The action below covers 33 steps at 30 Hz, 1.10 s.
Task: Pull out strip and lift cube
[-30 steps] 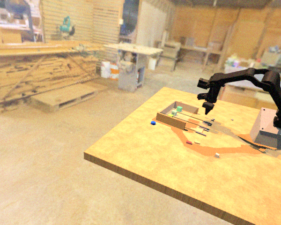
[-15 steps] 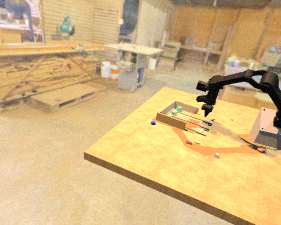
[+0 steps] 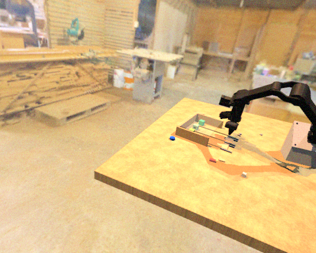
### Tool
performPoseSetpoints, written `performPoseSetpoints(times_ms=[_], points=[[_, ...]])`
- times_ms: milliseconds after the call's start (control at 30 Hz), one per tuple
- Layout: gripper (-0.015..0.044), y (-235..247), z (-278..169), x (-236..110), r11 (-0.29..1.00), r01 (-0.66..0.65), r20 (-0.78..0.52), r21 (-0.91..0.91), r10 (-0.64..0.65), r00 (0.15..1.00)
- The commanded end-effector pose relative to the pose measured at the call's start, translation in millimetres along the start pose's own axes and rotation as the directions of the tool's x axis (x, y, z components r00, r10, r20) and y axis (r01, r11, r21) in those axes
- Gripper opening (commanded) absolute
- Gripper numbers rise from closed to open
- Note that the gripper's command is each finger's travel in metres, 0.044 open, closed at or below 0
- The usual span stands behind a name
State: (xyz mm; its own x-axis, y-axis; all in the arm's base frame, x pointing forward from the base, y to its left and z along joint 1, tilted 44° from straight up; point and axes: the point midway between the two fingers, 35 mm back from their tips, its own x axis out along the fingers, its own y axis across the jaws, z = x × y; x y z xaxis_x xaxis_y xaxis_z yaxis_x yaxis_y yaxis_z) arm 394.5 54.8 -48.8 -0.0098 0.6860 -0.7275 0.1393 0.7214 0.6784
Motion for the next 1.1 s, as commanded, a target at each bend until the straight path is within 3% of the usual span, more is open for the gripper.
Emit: performPoseSetpoints(times_ms=[0, 500, 1067], points=[[0.0000, -1, -2, 10, 1.000, -0.005, -0.010, 0.010, 0.005, 1.000], [0.0000, 1, -2, 33, 1.000, -0.007, -0.011, 0.010, 0.007, 1.000], [0.0000, 1, -2, 33, 1.000, -0.007, -0.011, 0.010, 0.007, 1.000]])
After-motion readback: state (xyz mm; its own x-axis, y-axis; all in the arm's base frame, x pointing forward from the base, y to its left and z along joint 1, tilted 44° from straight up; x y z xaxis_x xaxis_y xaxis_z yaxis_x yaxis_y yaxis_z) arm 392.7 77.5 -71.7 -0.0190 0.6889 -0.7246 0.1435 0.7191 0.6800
